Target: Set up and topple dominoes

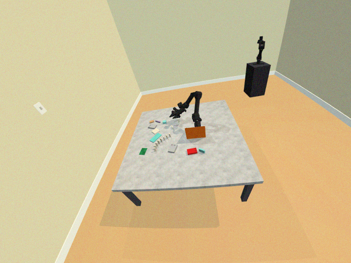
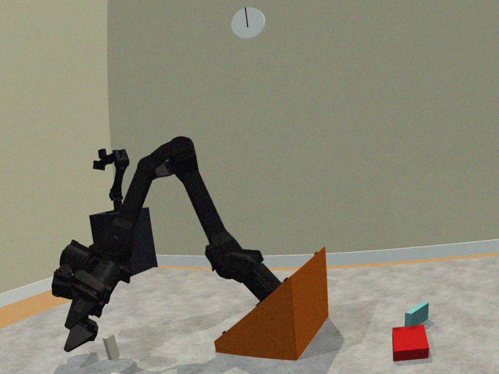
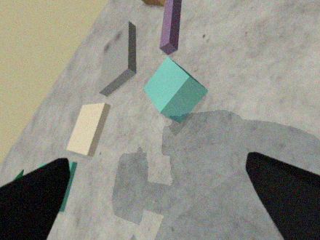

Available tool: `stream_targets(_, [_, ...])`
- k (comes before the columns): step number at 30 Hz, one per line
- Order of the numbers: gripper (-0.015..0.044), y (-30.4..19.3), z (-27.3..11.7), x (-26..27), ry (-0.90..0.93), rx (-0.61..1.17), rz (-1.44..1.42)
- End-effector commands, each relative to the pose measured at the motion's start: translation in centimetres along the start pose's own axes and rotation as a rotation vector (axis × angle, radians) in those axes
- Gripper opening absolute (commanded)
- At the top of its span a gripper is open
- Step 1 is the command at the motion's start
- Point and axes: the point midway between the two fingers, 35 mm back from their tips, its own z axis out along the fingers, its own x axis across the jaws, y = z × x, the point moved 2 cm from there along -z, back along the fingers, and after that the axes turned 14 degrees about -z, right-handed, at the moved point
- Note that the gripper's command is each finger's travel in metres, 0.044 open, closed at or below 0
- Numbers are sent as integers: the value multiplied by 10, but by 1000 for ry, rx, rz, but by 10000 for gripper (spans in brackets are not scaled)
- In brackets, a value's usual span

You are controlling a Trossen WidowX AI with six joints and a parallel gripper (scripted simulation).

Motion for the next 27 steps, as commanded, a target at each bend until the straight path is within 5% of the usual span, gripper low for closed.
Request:
stream_targets(1, [440,18,9,16,-201,250,347])
stream_targets(10, [440,5,-28,49,-677,550,643])
stream_targets(15, [440,9,-60,48,-991,565,667])
stream_targets(27, [440,10,-61,48,-1003,562,666])
